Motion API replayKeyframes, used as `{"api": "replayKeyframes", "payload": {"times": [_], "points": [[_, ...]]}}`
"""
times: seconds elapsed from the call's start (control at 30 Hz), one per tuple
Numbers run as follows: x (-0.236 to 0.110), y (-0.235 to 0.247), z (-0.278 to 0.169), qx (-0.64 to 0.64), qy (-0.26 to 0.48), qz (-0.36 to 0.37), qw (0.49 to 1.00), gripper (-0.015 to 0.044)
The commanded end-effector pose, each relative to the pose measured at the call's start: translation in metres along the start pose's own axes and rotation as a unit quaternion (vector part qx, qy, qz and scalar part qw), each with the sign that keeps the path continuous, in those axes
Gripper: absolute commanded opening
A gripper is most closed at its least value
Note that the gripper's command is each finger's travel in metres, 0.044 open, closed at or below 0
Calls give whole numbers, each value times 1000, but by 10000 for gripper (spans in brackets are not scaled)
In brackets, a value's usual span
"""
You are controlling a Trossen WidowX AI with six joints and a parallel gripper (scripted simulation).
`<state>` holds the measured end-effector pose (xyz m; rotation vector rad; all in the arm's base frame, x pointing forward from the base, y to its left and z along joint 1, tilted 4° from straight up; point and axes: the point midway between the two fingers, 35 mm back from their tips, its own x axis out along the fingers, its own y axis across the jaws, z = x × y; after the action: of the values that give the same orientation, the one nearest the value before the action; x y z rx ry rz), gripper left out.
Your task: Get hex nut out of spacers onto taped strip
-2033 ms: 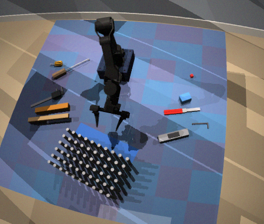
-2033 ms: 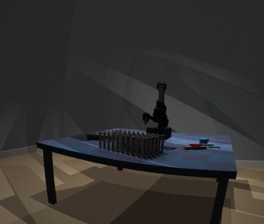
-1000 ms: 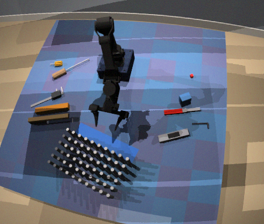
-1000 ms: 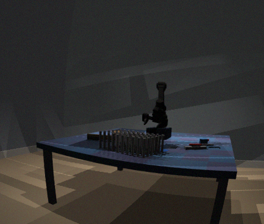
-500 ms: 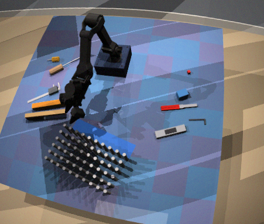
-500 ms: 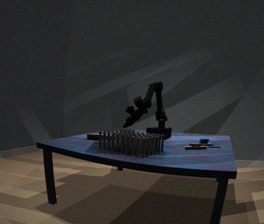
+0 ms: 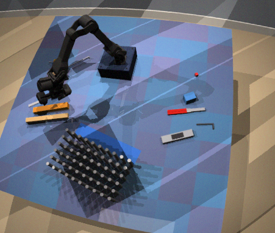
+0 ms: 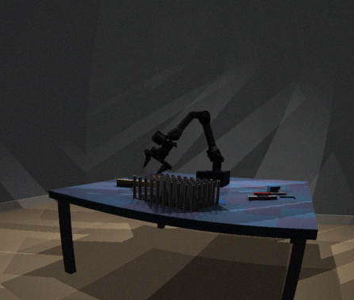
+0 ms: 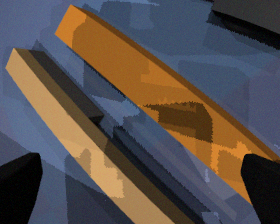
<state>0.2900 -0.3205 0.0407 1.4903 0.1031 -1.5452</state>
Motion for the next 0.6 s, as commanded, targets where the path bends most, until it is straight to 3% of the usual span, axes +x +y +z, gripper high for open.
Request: {"api": "replayKeyframes", "payload": {"times": [0.0,0.17,0.43,0.57], "points": [[14,-16,70,216,-51,-70,973,440],[16,-46,138,423,-114,-127,890,440],[-3,-101,230,701,-233,-166,653,440],[-4,-104,234,712,-239,-166,639,440]]}}
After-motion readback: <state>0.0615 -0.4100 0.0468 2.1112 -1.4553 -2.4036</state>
